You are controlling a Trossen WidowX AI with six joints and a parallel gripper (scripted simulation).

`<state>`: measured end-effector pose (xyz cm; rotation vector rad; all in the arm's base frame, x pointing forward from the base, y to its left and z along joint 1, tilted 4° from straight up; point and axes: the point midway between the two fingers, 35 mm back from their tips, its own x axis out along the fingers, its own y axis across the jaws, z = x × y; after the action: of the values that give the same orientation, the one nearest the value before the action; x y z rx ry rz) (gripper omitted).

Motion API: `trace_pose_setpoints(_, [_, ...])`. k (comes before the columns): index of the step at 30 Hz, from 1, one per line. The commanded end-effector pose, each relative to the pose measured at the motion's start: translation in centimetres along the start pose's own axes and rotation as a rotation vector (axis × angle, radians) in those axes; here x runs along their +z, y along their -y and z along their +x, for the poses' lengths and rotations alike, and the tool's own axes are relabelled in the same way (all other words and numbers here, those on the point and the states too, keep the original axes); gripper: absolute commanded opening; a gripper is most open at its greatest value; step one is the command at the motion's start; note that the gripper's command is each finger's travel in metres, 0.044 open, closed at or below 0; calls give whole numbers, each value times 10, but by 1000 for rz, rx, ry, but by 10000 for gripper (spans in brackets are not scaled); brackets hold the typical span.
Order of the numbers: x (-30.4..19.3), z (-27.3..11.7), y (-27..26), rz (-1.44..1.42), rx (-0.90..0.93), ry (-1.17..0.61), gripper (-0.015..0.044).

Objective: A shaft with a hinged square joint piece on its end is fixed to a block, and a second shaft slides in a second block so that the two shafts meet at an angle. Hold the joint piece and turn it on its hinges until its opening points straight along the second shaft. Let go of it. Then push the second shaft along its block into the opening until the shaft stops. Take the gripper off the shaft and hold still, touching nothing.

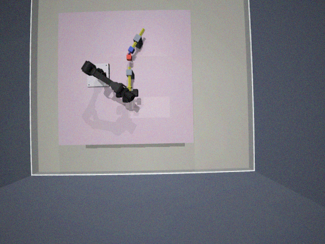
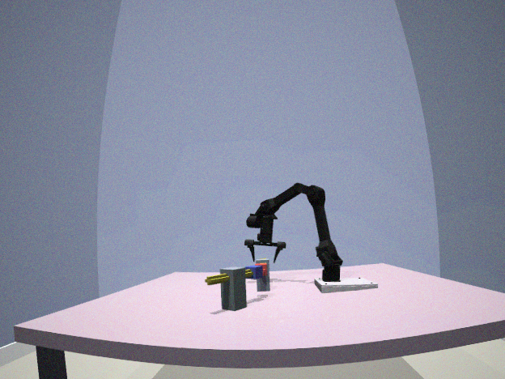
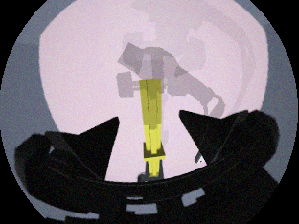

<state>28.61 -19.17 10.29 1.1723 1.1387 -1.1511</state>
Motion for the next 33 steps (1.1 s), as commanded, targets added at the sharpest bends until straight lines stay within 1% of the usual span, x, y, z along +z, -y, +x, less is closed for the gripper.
trace_pose_setpoints(1, [-1, 8, 2, 5, -9, -1, 440])
trace_pose_setpoints(16, [-1, 29, 2, 6, -9, -1, 440])
trace_pose_setpoints(29, [-1, 29, 2, 6, -9, -1, 102])
trace_pose_setpoints(33, [-1, 29, 2, 6, -9, -1, 102])
